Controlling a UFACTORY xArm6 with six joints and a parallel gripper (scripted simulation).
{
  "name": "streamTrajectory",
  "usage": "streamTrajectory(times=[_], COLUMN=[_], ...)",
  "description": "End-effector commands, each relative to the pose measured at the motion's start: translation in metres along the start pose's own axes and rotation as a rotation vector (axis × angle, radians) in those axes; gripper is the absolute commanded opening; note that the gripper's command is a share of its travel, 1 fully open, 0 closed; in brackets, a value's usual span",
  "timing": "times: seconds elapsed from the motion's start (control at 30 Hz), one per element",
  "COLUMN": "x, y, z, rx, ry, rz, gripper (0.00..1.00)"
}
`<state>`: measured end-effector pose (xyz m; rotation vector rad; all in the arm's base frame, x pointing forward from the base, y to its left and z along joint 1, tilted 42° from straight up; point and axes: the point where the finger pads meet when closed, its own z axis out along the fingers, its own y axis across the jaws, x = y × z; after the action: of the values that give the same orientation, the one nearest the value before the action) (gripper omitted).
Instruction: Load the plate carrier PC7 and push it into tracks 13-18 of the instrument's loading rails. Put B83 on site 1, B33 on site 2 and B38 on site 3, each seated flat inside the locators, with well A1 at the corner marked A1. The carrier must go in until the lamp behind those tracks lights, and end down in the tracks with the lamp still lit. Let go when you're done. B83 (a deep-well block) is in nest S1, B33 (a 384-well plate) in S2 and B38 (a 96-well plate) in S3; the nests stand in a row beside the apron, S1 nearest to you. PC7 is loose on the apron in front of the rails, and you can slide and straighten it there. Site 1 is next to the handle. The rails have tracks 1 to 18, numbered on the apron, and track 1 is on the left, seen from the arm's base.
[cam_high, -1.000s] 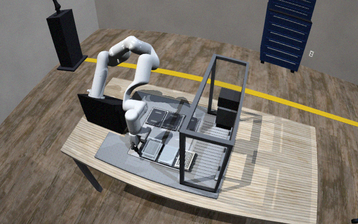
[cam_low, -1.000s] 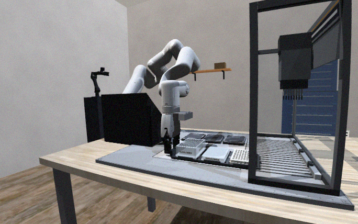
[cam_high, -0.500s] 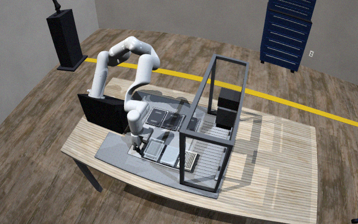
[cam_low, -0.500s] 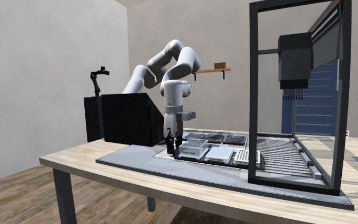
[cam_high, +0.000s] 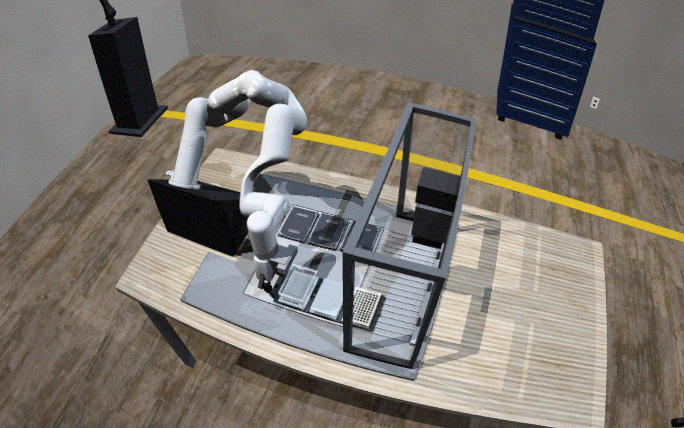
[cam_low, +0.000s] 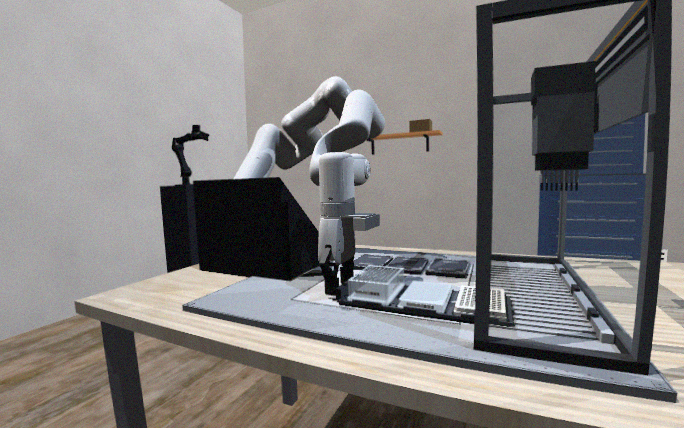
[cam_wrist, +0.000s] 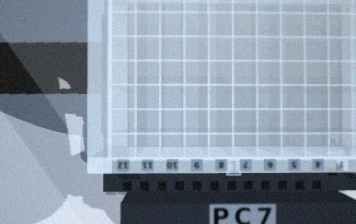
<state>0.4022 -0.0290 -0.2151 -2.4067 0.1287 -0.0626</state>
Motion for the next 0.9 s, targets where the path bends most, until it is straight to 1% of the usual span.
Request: streamTrajectory(times=[0.0,0.87], x=[0.005,0.029], y=[0.001,0.001], z=[-0.001,-0.001], rx=[-0.002,-0.002], ry=[0.003,0.003], rz=[-0.001,-0.001], gripper=[0.82,0.82])
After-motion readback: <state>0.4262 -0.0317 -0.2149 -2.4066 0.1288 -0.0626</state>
